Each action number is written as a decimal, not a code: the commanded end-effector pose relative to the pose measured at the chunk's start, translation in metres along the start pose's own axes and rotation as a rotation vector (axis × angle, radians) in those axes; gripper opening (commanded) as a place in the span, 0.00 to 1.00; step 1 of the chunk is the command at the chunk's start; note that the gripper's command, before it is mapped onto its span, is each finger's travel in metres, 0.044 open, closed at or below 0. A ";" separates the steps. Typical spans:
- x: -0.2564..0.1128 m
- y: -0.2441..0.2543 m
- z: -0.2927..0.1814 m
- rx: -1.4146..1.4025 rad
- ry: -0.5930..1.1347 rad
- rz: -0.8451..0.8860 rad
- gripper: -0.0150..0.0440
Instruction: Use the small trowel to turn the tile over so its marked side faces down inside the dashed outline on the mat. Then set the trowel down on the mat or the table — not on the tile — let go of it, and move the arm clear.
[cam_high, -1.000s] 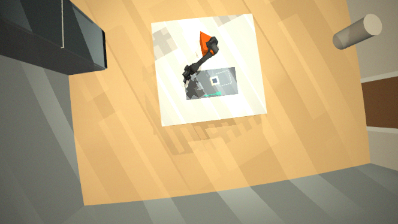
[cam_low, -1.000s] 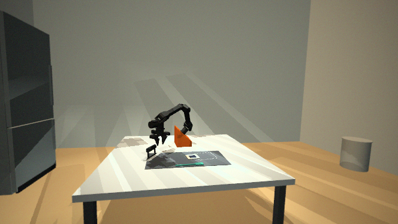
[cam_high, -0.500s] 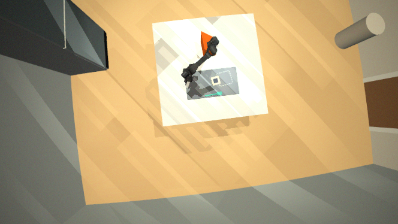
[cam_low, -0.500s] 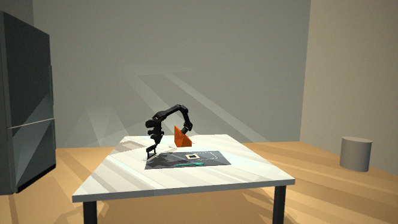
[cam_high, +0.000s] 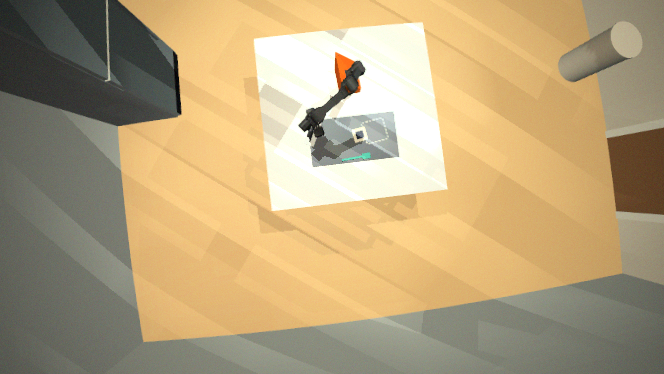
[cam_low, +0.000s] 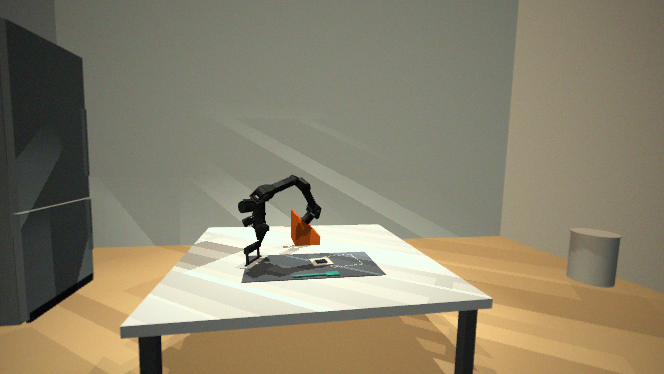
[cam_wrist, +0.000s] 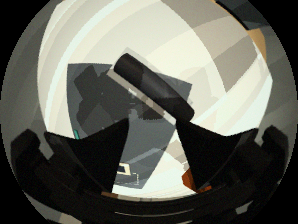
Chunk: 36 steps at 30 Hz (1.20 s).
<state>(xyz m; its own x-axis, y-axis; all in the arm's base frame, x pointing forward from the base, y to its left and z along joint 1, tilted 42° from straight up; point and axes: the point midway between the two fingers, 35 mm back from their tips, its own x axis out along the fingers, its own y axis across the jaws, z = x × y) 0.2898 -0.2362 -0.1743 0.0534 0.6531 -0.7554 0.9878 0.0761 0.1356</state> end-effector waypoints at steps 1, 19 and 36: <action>-0.002 -0.002 0.006 -0.139 -0.003 -0.001 0.71; -0.007 -0.006 0.027 -0.767 -0.003 -0.001 0.71; 0.007 -0.005 0.030 -0.840 -0.003 -0.001 0.71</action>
<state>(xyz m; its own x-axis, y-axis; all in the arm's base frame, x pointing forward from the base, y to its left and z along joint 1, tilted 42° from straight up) 0.2889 -0.2572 -0.1950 0.0534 0.6506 -0.7576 0.5630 0.6070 0.5609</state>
